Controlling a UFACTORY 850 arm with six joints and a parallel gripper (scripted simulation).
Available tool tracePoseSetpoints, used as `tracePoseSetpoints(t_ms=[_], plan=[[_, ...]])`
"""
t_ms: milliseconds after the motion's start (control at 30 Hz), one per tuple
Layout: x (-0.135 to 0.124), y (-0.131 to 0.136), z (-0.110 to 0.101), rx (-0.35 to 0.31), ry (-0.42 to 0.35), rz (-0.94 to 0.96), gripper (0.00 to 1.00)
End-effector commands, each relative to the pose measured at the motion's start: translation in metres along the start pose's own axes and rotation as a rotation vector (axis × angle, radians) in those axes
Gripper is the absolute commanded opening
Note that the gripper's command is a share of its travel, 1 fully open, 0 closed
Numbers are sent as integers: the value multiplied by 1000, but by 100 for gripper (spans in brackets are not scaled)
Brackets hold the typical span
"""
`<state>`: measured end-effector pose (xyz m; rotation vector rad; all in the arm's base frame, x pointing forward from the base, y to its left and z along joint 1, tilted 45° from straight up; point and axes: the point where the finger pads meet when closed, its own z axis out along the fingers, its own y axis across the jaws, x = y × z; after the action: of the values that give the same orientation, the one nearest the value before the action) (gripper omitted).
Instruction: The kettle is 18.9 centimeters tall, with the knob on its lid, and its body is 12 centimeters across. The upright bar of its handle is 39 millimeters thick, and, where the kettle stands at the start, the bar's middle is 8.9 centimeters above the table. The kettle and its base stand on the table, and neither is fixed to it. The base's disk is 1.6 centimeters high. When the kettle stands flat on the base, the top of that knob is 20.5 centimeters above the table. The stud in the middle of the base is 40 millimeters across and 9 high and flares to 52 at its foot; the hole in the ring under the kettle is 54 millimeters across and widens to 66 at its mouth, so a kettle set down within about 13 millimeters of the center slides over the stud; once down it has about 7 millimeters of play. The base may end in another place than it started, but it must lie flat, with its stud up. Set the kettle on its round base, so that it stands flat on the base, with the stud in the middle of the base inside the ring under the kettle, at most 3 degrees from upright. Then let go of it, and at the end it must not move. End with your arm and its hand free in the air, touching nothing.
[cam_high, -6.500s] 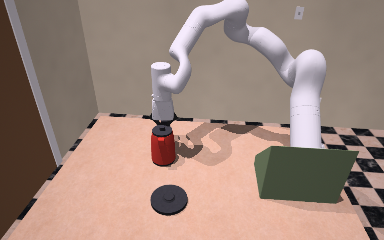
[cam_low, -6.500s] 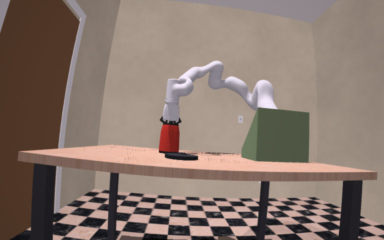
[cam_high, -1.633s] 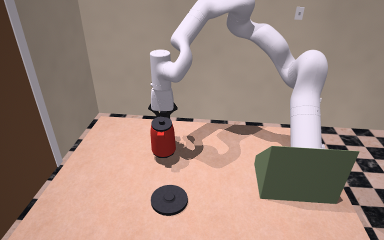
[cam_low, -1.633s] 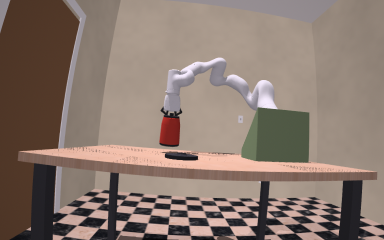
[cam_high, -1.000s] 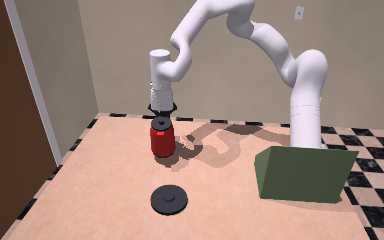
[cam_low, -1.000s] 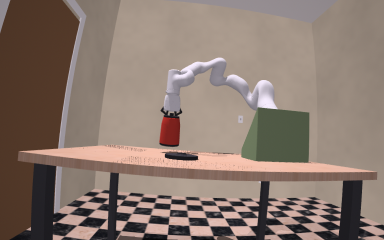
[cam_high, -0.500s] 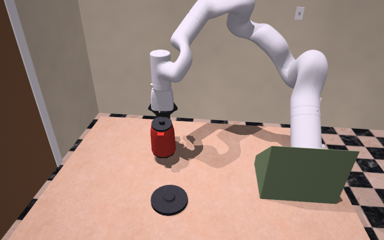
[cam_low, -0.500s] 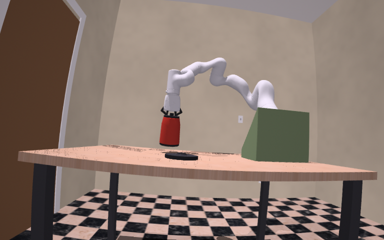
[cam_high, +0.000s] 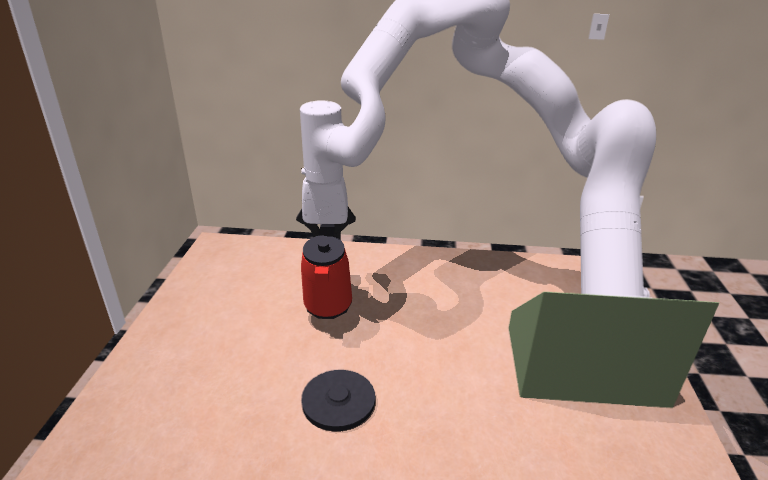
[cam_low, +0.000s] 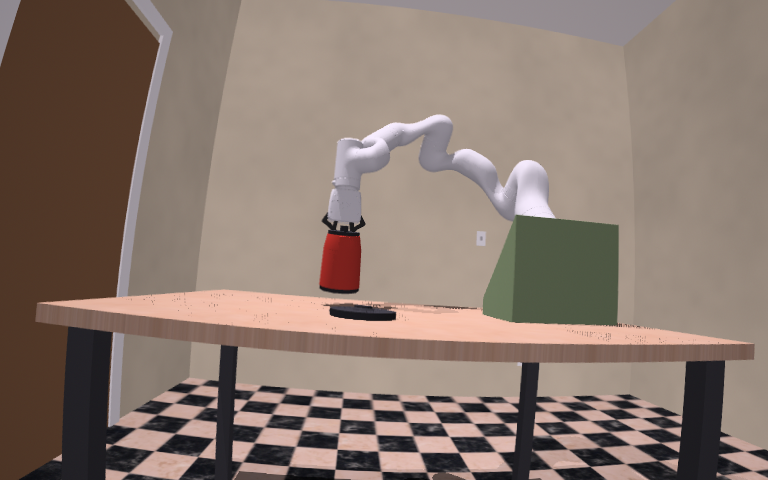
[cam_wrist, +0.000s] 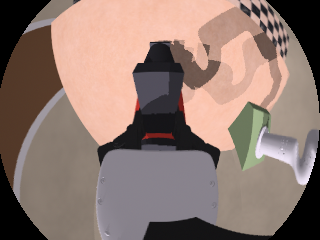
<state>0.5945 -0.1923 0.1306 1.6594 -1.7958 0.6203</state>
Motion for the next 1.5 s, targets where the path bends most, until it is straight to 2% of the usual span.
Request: tracePoseSetpoints(t_ms=[0, 600, 1100, 1167, 1467], plan=[[-2, 0, -1, 2, 0, 1, 0], [-30, 5, -1, 2, 0, 1, 0], [-76, 12, -1, 2, 0, 1, 0], [-76, 12, -1, 2, 0, 1, 0], [-110, 19, -1, 2, 0, 1, 0]])
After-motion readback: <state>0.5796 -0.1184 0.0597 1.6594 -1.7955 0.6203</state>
